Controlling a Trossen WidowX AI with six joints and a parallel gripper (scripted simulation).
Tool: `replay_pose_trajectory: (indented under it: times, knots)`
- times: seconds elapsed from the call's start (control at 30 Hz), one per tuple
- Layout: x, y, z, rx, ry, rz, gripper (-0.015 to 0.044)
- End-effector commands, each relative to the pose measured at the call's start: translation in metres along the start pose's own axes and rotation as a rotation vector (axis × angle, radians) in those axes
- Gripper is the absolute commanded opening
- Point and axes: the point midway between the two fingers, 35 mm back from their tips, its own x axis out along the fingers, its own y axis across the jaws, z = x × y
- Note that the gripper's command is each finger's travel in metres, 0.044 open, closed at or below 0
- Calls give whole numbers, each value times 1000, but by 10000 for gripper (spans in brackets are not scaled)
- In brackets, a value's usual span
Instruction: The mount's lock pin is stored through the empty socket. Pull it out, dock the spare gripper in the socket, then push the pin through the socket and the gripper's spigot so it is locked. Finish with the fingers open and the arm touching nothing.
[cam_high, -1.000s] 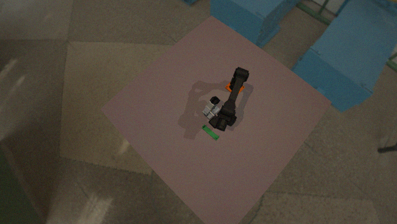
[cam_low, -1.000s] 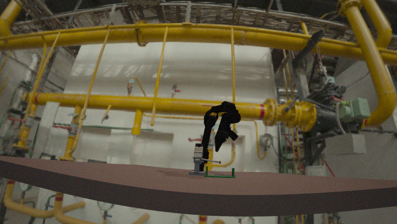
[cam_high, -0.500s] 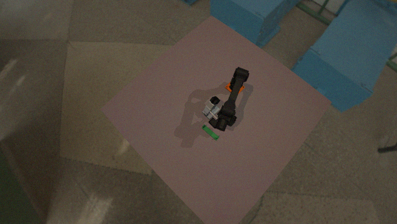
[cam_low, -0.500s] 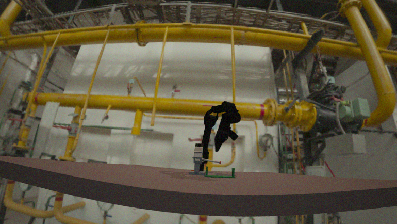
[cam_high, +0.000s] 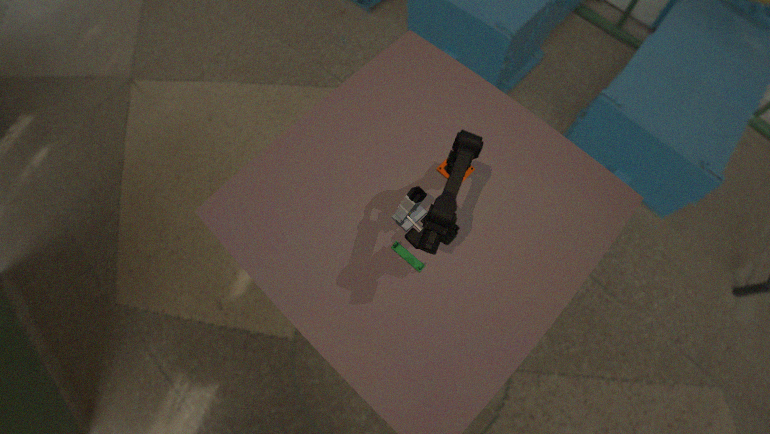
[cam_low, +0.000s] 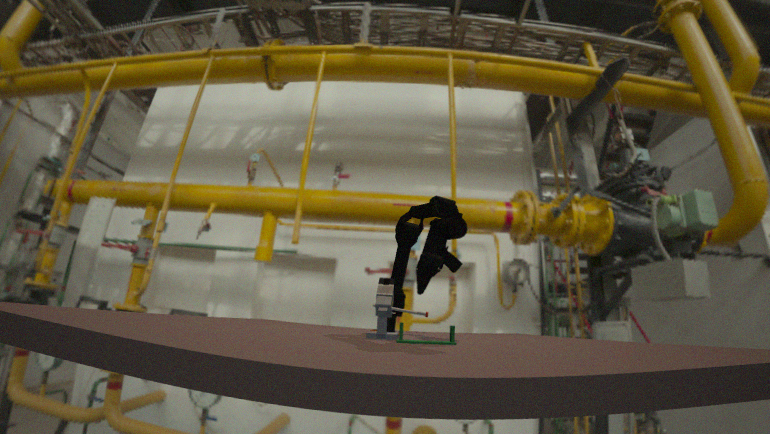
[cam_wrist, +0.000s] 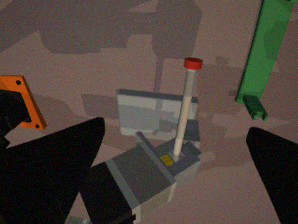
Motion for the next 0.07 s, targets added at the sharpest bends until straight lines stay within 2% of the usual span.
replay_pose_trajectory:
  times: [0.0,0.03]
  knots:
    - [0,0,0,-3,-1,0,440]
    - [0,0,0,-3,-1,0,440]
